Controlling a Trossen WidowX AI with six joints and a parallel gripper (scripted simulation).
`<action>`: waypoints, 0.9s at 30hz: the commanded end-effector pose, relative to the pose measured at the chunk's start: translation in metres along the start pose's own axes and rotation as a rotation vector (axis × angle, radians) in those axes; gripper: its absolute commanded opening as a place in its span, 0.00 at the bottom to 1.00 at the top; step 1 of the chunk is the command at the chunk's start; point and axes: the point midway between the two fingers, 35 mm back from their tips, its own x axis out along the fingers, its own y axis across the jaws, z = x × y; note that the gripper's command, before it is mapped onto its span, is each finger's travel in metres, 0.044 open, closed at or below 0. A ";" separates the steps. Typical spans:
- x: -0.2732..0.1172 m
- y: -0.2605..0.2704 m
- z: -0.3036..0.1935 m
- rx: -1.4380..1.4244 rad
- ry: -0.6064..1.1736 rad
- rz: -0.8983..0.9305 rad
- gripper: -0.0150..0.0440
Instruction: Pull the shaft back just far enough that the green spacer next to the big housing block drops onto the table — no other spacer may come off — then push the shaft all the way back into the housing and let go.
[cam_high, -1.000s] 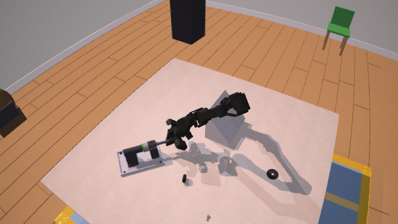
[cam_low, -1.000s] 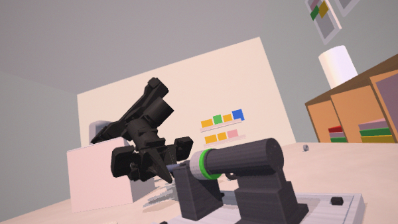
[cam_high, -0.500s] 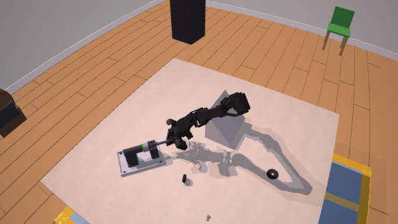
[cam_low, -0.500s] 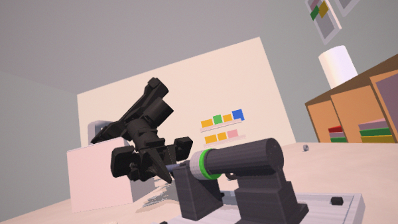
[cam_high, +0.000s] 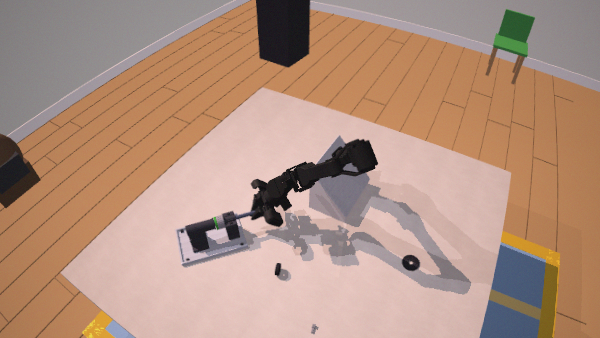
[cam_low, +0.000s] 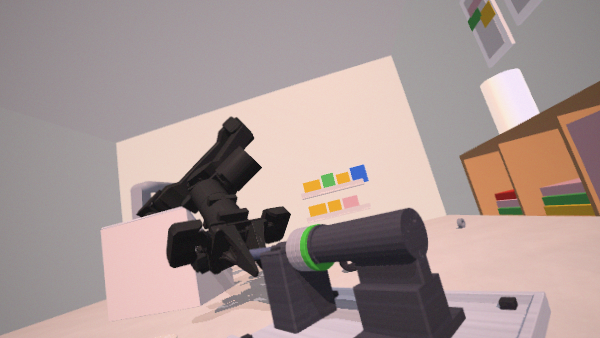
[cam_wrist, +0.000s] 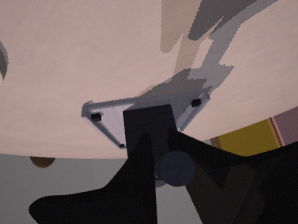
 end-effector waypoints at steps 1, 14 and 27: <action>-0.001 -0.001 0.000 0.004 0.001 -0.003 0.25; -0.002 -0.001 0.001 0.004 0.001 -0.003 0.25; -0.003 -0.001 0.002 0.004 0.001 -0.003 0.25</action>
